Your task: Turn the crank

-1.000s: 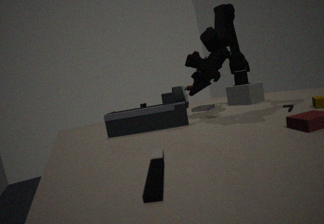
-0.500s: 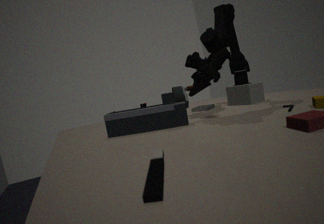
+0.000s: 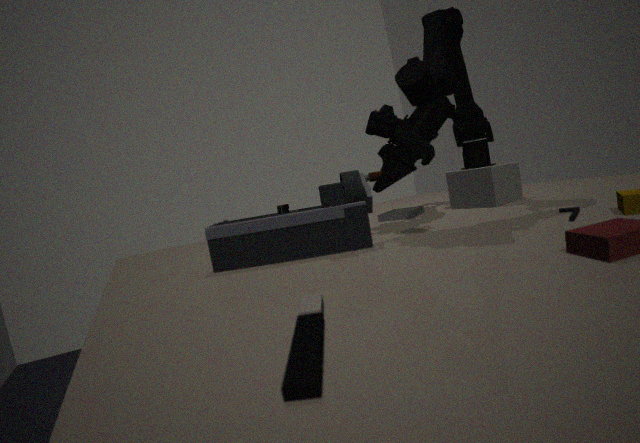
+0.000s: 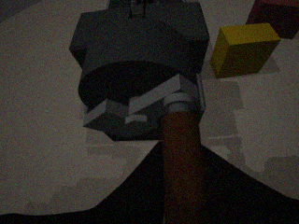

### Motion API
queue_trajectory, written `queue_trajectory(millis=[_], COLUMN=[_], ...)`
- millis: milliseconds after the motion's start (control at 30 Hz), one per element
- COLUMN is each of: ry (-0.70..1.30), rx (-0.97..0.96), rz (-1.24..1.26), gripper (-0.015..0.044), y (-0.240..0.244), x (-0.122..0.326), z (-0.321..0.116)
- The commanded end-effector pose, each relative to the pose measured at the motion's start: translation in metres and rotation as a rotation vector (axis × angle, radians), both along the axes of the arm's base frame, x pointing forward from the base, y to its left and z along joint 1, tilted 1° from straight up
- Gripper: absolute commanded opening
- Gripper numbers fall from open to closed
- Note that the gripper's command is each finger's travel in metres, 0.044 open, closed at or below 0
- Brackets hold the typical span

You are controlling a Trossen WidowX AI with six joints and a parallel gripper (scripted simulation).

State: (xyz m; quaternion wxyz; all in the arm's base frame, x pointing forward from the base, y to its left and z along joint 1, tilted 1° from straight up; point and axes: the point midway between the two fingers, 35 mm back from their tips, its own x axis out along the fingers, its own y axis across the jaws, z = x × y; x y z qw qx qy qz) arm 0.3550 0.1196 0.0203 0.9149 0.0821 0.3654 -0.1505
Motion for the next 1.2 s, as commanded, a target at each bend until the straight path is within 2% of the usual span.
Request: queue_trajectory(millis=[0,1167], ry=[0.018,0.018], rx=[-0.008,-0.008], rz=[-0.006,-0.006], gripper=[0.0,0.0], y=[-0.006,-0.004], x=[-0.002,-0.001], z=[-0.007,-0.035])
